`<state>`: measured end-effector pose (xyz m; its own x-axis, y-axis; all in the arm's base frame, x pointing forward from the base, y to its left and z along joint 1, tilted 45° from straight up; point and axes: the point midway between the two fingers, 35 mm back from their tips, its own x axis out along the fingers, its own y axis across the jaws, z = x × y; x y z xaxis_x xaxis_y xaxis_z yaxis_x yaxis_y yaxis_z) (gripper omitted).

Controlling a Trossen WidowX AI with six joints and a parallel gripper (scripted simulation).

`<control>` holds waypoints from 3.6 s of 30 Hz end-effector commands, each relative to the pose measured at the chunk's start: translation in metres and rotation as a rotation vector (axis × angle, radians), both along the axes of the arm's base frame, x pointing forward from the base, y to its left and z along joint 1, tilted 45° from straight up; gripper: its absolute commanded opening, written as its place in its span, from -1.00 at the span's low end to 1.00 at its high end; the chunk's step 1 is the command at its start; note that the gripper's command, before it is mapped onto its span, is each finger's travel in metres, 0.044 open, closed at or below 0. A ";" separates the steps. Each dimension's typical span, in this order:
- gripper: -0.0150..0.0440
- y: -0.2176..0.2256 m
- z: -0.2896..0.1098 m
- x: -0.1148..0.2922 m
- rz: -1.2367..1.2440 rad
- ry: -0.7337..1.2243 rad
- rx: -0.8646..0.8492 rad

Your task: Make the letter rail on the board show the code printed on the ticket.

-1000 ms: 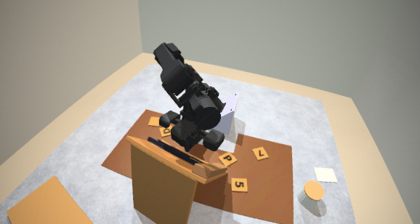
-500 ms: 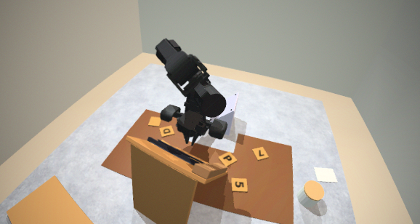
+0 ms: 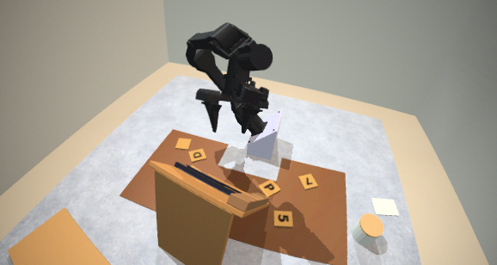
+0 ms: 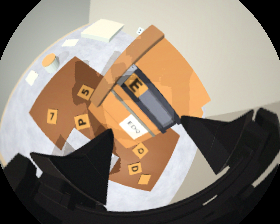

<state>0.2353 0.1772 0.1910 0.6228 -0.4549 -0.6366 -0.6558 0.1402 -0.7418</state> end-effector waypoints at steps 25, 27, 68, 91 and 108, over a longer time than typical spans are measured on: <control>1.00 -0.010 0.022 -0.064 0.716 0.161 -0.467; 1.00 -0.010 0.022 -0.064 0.716 0.161 -0.467; 0.66 -0.292 -0.034 -0.060 -1.492 -0.760 0.579; 0.66 -0.316 -0.056 -0.057 -1.490 -0.763 0.578; 0.66 -0.329 -0.069 -0.055 -1.490 -0.764 0.577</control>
